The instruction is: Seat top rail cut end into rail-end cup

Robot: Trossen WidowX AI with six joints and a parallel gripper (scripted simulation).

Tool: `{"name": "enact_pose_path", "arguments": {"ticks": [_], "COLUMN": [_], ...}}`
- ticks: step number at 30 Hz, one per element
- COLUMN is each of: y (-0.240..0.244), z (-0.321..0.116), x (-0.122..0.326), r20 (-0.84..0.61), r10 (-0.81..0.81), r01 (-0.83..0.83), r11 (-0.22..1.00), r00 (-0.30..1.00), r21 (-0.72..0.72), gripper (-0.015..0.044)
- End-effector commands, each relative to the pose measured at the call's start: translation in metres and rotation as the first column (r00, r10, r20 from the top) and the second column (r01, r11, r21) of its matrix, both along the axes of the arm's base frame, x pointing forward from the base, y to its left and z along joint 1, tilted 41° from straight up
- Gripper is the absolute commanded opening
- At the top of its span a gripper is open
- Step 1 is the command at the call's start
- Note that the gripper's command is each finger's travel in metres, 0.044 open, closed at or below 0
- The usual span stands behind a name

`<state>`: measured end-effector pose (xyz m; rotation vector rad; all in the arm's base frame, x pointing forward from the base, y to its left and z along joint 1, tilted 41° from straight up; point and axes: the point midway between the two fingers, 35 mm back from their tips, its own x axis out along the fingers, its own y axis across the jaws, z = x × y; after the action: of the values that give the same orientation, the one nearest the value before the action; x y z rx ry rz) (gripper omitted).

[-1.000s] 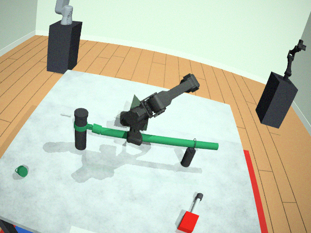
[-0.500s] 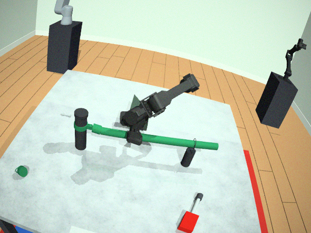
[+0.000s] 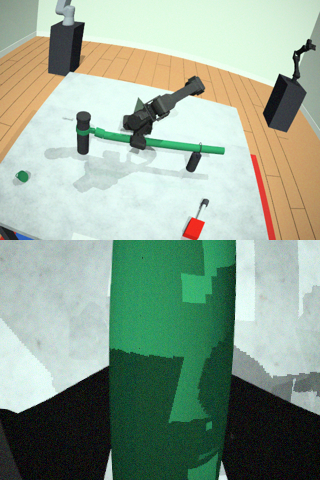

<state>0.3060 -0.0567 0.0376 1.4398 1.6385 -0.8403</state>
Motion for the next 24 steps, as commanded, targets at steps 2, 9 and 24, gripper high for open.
{"name": "enact_pose_path", "arguments": {"ticks": [2,9,24], "y": [-0.01,-0.014,-0.022], "z": [0.001,0.001,0.001], "x": [0.002,0.004,0.008], "r20": [0.009,0.009,0.009], "r10": [-0.005,-0.005,-0.005], "r01": [0.005,0.005,0.005], "r11": [1.0,1.0,1.0], "r00": [1.0,1.0,1.0], "r21": [-0.012,-0.012,-0.012], "gripper": [0.0,0.0,0.0]}}
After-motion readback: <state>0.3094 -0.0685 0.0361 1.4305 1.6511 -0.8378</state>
